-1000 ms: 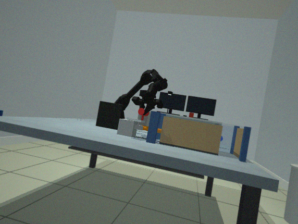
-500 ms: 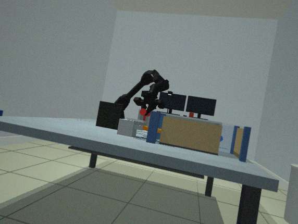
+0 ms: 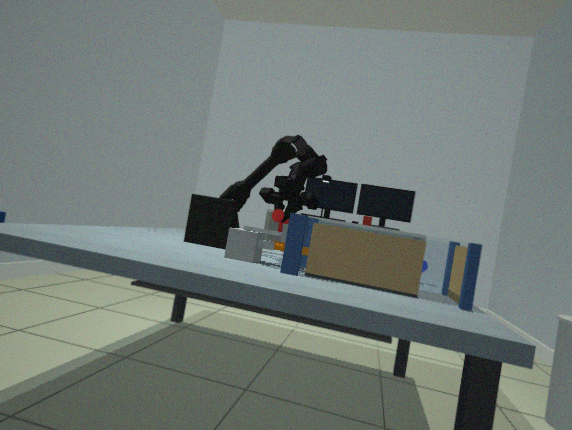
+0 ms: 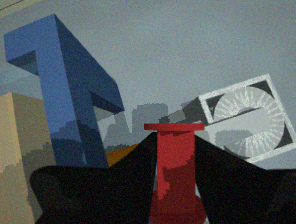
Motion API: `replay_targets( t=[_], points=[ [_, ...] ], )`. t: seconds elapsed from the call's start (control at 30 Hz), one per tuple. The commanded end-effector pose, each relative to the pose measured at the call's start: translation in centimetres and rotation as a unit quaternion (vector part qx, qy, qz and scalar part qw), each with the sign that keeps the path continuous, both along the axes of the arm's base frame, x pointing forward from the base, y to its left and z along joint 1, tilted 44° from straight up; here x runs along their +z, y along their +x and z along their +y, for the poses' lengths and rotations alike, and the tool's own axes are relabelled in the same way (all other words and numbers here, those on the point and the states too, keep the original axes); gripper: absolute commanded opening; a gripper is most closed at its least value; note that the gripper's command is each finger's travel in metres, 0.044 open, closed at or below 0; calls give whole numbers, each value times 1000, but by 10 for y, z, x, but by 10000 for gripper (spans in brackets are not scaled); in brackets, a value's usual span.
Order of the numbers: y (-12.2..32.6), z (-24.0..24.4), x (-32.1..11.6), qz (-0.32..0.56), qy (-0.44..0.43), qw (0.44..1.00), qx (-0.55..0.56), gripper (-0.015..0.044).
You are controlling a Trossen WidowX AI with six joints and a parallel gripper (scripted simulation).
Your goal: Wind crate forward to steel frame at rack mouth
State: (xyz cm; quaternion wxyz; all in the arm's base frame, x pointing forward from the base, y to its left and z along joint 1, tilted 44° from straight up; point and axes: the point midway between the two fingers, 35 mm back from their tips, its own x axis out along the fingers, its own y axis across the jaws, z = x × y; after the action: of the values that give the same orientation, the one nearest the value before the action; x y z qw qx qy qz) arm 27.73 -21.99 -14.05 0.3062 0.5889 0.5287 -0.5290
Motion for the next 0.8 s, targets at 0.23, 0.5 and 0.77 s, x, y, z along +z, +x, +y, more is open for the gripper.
replay_targets(
  t=[0.23,0.5,0.77],
  points=[
    [-1,21,13,0,13,1000,3,0],
    [-5,29,21,1,13,1000,3,0],
    [-9,37,27,1,13,1000,3,0]
  ],
)
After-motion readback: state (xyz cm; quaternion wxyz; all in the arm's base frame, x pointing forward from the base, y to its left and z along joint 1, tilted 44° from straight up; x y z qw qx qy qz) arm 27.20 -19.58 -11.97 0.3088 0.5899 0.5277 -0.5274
